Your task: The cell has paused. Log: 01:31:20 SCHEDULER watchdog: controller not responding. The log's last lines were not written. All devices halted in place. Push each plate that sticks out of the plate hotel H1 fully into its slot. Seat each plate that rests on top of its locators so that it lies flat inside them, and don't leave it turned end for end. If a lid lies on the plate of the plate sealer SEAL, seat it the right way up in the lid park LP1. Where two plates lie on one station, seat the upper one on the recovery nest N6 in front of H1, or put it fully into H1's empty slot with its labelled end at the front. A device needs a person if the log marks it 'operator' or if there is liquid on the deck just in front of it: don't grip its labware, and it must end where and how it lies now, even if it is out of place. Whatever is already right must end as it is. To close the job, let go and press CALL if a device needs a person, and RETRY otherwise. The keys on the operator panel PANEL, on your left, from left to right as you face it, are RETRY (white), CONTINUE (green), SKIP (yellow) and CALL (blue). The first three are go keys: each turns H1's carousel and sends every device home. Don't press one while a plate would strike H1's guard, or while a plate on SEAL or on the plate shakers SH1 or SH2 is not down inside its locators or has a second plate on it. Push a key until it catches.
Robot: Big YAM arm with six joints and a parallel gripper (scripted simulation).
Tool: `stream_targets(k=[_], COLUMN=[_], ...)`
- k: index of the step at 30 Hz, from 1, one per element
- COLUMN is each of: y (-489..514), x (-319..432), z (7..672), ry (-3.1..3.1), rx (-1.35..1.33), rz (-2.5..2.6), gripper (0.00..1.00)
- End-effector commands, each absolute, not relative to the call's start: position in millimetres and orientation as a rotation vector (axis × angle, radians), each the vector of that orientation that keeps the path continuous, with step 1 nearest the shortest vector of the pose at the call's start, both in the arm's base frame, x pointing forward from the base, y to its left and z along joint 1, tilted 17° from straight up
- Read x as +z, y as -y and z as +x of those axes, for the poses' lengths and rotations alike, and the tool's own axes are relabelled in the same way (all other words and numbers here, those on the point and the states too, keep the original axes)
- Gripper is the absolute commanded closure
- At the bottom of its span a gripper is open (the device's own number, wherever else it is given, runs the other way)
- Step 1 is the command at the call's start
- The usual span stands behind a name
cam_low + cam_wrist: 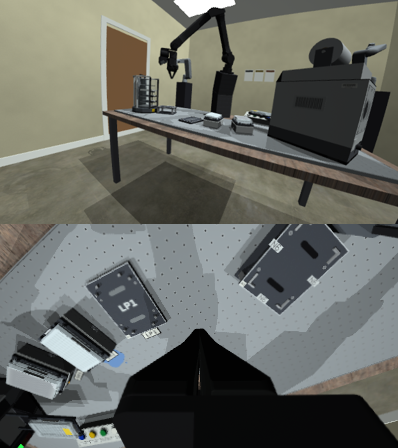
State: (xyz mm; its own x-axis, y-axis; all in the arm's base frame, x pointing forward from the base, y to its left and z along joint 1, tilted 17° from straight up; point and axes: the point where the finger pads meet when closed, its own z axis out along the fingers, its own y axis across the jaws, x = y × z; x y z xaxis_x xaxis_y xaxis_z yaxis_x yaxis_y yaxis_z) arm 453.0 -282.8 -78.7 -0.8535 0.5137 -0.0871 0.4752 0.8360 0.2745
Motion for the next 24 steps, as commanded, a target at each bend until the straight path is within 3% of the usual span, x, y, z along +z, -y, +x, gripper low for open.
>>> stream_targets(k=[1,11,24], y=[269.9,247.7,217.4], x=[-86.8,-75.3,-51.2], z=[453.5,470.4,486.2], ry=[-2.873,-2.870,-2.896], rx=[0.377,0.375,0.295], rz=[0.805,0.803,0.219], gripper=[1.00,1.00,1.00])
